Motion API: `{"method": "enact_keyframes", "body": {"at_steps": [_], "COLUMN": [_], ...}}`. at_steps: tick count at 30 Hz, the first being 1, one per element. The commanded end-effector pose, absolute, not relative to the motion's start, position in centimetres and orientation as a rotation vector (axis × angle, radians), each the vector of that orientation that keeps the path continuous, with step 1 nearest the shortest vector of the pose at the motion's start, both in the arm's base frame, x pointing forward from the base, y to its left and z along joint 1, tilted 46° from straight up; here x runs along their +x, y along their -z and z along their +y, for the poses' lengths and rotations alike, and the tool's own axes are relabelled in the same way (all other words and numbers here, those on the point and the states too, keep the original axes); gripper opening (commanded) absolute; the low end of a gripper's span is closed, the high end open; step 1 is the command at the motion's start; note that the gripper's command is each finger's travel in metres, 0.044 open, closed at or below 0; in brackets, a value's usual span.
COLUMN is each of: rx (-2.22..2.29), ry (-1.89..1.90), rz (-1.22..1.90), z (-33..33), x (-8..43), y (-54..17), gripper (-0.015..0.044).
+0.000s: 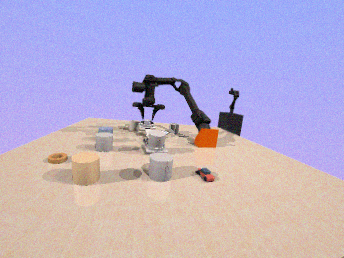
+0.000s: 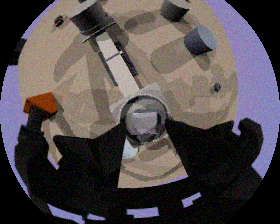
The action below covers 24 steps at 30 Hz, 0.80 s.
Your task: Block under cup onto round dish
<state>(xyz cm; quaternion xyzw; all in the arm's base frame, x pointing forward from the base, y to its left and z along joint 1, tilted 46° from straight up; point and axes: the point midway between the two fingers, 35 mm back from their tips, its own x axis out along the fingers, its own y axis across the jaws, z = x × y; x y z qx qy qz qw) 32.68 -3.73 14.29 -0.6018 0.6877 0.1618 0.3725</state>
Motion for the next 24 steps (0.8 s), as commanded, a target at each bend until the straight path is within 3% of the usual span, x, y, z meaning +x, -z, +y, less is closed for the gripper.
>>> {"method": "enact_keyframes", "body": {"at_steps": [1,13,17,24], "rx": [-1.549,-1.551,-1.551,-1.551], "ry": [-0.407,-0.407,-0.407,-0.407], "rz": [1.755,1.755,1.755,1.755], "z": [-4.2,-5.3,-5.3,-5.3], "x": [32.7,32.6,32.6,32.6], "y": [-14.1,-13.1,-13.1,-13.1], "gripper": [0.0260,0.0260,0.0155,0.0108]}}
